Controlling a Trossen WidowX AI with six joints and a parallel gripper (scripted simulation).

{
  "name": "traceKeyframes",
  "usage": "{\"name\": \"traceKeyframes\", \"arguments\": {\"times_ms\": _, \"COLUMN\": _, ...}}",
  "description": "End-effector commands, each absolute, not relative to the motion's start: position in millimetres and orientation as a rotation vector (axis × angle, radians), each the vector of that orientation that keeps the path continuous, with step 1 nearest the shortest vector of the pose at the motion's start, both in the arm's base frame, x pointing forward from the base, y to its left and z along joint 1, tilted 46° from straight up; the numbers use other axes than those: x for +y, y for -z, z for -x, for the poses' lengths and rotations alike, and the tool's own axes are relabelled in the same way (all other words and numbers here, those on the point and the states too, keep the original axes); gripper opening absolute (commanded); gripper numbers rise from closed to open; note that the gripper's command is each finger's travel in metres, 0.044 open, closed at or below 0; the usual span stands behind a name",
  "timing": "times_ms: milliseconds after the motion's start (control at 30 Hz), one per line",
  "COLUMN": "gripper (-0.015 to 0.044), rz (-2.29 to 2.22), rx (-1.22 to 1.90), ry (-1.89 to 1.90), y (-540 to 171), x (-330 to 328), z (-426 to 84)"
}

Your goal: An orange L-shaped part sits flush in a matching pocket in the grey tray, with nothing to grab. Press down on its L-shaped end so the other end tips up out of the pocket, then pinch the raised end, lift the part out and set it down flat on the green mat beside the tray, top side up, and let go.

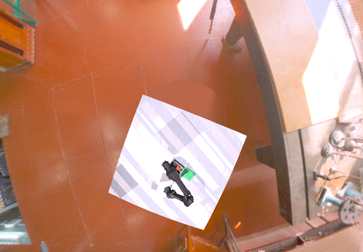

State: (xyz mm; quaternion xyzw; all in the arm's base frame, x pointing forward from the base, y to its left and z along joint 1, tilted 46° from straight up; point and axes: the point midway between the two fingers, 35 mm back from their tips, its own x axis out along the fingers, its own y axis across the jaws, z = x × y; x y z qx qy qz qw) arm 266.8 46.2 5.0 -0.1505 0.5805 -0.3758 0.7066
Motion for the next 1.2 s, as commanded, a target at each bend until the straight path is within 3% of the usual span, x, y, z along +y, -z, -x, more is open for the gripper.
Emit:
{"name": "traceKeyframes", "arguments": {"times_ms": 0, "gripper": 0.0180, "rz": 0.338, "rx": 1.291, "ry": 0.833, "y": -4.9, "x": 45.9, "z": -266.6}}
{"name": "traceKeyframes", "arguments": {"times_ms": 467, "gripper": 0.0180, "rz": 0.338, "rx": 1.291, "ry": 0.833, "y": -4.9, "x": 45.9, "z": -266.6}}
{"name": "traceKeyframes", "arguments": {"times_ms": 567, "gripper": 0.0259, "rz": 0.406, "rx": 1.330, "ry": 0.780, "y": -8.2, "x": 43.0, "z": -266.1}}
{"name": "traceKeyframes", "arguments": {"times_ms": 600, "gripper": 0.0280, "rz": 0.450, "rx": 1.355, "ry": 0.744, "y": -10.3, "x": 41.1, "z": -265.7}}
{"name": "traceKeyframes", "arguments": {"times_ms": 1167, "gripper": 0.0280, "rz": 1.522, "rx": 1.741, "ry": -0.353, "y": -59.5, "x": -7.0, "z": -246.7}}
